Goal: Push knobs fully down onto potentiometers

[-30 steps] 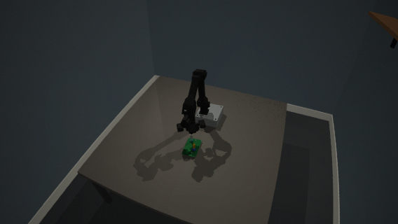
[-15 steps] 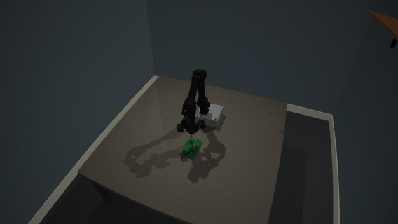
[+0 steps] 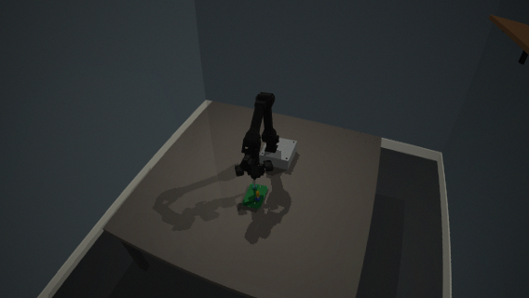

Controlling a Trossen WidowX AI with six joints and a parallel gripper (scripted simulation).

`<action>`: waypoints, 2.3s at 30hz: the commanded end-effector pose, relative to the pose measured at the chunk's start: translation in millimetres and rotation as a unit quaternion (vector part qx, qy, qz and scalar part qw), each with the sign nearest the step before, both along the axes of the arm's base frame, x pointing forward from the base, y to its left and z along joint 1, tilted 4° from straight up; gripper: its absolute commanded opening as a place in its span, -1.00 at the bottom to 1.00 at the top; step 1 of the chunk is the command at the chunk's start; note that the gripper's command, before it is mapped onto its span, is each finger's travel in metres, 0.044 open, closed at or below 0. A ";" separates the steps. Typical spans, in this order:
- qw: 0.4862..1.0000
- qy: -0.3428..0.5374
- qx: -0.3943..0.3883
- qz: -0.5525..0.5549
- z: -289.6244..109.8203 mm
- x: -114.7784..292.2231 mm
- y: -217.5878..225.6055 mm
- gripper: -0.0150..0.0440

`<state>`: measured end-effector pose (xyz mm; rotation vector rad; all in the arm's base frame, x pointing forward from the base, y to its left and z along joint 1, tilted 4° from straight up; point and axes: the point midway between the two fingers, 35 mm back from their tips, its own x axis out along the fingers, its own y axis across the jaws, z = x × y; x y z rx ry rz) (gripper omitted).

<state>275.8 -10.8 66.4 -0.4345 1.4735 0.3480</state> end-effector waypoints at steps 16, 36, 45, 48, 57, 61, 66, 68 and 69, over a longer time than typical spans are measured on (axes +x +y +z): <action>1.000 0.000 -0.003 0.002 -4.5 0.5 -1.2 -0.49; 1.000 0.000 -0.003 0.002 -10.4 0.9 -1.4 -0.49; 1.000 0.000 -0.003 0.002 -14.6 1.2 -1.6 -0.49; 1.000 0.000 -0.003 0.002 -15.7 1.2 -1.7 -0.49; 1.000 0.000 -0.003 0.002 -17.0 1.3 -1.7 -0.49; 1.000 0.000 -0.003 0.002 -20.6 1.5 -1.9 -0.49; 1.000 0.000 -0.003 0.002 -21.1 1.6 -1.9 -0.49; 1.000 0.000 -0.003 0.002 -21.1 1.6 -1.9 -0.49; 1.000 0.000 -0.003 0.002 -21.1 1.6 -1.9 -0.49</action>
